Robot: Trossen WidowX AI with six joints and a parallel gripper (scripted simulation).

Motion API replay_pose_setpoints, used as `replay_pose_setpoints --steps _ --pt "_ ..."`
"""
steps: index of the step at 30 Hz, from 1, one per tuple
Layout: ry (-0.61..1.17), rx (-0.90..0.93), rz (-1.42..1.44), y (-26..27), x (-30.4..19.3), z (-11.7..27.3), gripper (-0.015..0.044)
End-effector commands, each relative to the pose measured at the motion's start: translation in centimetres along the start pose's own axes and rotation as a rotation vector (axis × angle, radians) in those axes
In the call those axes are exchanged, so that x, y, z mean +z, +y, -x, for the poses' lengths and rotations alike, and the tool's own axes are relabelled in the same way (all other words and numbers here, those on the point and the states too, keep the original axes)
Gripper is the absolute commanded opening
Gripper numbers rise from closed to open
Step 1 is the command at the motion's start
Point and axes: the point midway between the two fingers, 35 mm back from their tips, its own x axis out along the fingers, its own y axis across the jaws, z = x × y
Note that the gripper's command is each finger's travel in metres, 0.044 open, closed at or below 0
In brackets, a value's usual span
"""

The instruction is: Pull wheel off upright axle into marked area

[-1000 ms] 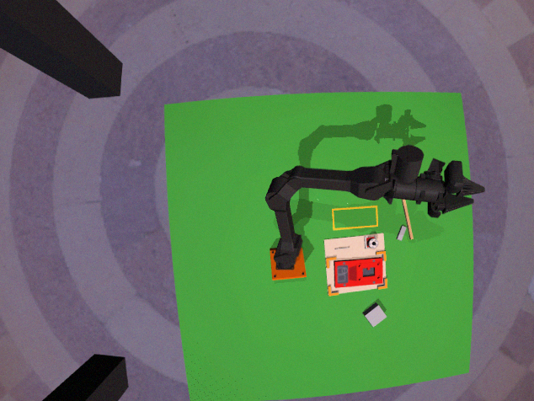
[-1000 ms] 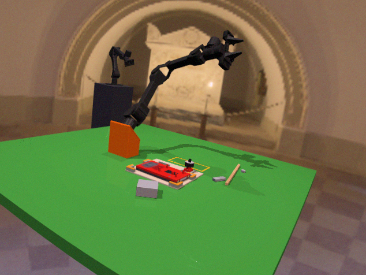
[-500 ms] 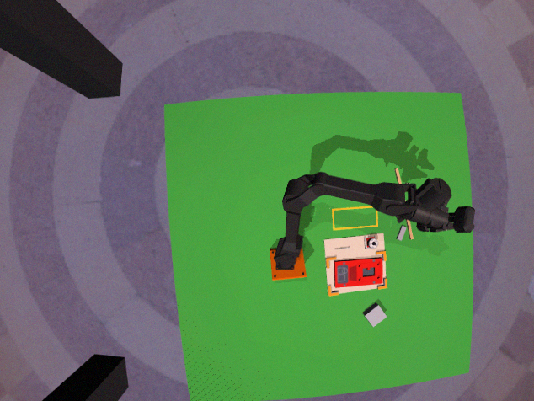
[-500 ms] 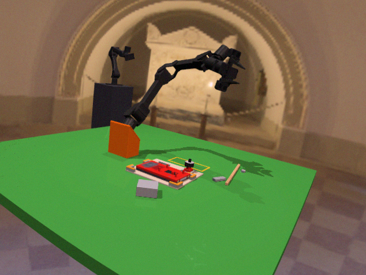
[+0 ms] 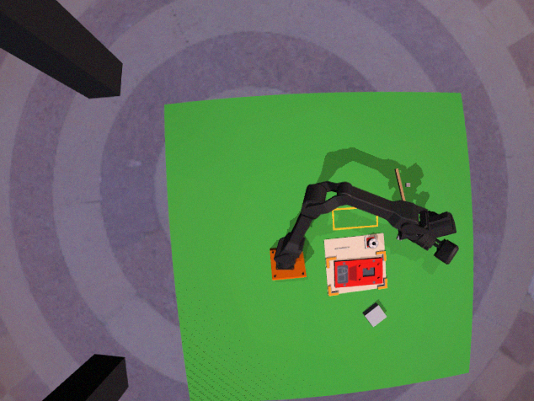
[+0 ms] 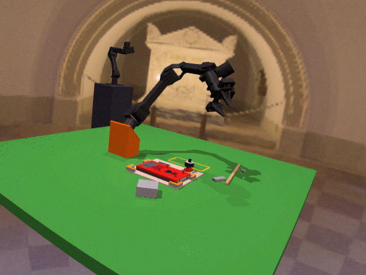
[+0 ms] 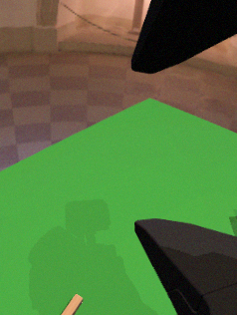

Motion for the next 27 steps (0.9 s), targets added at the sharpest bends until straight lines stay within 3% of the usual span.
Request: replay_pose_setpoints --steps 1,18,27 --pt "0.074 0.159 -0.142 3.0 -2.6 -2.5 0.03" --pt "0.504 0.705 -0.812 15.3 -10.5 -6.0 0.03" --pt "0.526 0.724 -0.842 15.7 -10.8 -6.0 0.03"
